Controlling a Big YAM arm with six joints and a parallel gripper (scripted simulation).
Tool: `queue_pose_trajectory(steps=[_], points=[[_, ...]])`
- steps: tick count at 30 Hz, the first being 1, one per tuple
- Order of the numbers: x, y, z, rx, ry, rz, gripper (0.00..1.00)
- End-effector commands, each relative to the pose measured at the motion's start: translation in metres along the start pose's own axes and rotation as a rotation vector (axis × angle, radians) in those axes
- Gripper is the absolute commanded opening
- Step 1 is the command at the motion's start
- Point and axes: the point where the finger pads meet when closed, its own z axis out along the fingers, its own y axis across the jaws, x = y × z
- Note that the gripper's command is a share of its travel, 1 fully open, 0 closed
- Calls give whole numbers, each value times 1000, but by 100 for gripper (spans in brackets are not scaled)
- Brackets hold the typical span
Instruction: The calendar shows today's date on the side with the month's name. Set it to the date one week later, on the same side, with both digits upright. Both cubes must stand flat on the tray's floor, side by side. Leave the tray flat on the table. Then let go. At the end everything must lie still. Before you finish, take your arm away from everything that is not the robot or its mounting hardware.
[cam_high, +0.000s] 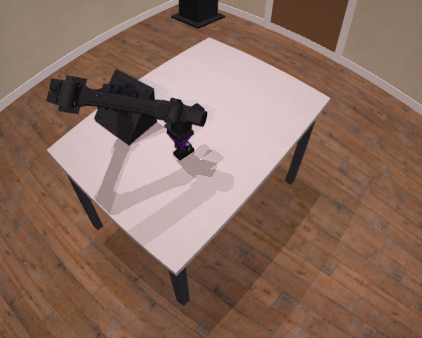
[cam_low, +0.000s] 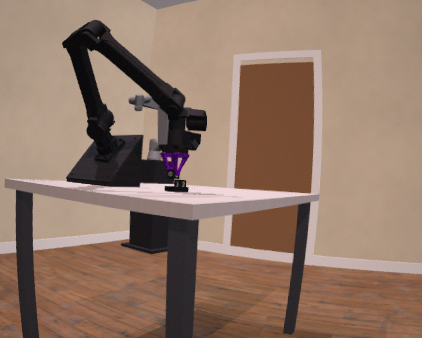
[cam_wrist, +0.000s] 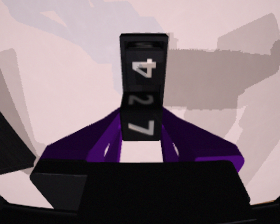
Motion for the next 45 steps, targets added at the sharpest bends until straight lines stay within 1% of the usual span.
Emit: queue_pose_trajectory(steps=[1,15,21,26,45], points=[[-1,-4,-6,29,-13,-1,25],[-1,-4,-5,24,-11,1,25],[-1,-15,-5,26,-14,17,25],[-1,-17,-5,26,-14,21,25],[-1,-17,-5,26,-14,21,25]])
